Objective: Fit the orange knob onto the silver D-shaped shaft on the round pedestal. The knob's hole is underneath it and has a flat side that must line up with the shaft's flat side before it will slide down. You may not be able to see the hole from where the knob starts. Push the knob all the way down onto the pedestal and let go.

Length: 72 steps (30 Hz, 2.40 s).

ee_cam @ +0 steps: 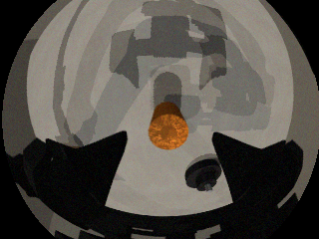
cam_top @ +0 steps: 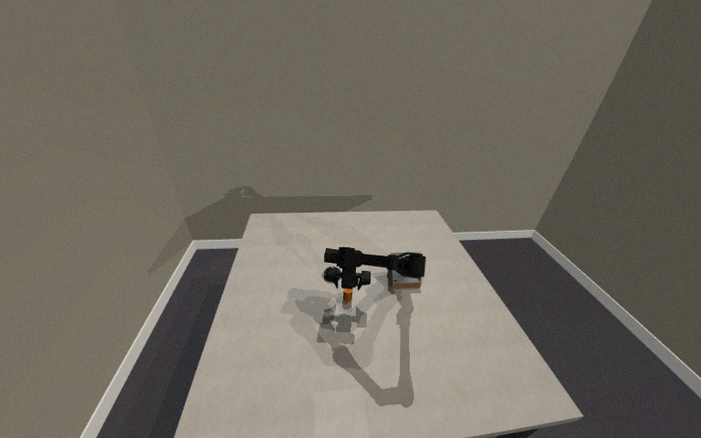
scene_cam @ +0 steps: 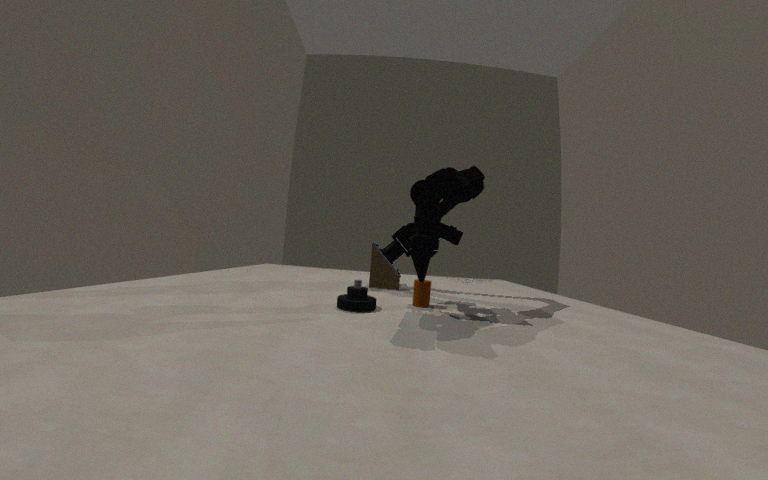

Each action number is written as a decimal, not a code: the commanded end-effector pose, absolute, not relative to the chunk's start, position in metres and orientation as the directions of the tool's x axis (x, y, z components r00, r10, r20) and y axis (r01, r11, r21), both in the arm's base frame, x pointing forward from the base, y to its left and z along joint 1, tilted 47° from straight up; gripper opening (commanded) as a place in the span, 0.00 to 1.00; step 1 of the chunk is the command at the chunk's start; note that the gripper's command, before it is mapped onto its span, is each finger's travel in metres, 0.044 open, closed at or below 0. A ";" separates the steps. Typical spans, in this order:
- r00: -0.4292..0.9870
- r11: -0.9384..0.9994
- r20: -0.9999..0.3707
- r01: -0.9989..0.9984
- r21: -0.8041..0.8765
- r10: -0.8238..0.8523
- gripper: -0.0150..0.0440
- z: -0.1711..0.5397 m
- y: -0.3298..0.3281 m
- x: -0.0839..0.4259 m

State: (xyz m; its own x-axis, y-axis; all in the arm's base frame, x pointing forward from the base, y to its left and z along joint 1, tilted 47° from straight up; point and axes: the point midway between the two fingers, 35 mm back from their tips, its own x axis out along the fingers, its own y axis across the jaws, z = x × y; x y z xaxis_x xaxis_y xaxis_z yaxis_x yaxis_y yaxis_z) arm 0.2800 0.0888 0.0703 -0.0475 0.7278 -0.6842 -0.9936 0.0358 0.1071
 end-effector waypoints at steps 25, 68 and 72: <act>-0.052 0.034 -0.680 -0.993 0.113 0.732 1.00 0.040 0.123 0.276; -0.047 0.041 -0.690 -0.993 0.110 0.723 0.25 0.063 0.092 0.287; -0.047 0.041 -0.691 -0.993 0.111 0.722 0.25 0.071 0.083 0.289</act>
State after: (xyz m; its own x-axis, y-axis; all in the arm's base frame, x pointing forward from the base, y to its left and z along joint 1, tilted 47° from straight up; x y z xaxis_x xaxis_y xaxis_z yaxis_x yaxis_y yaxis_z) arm 0.2857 0.0922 0.0645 -0.0521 0.7254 -0.6864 -0.9924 0.0393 0.1168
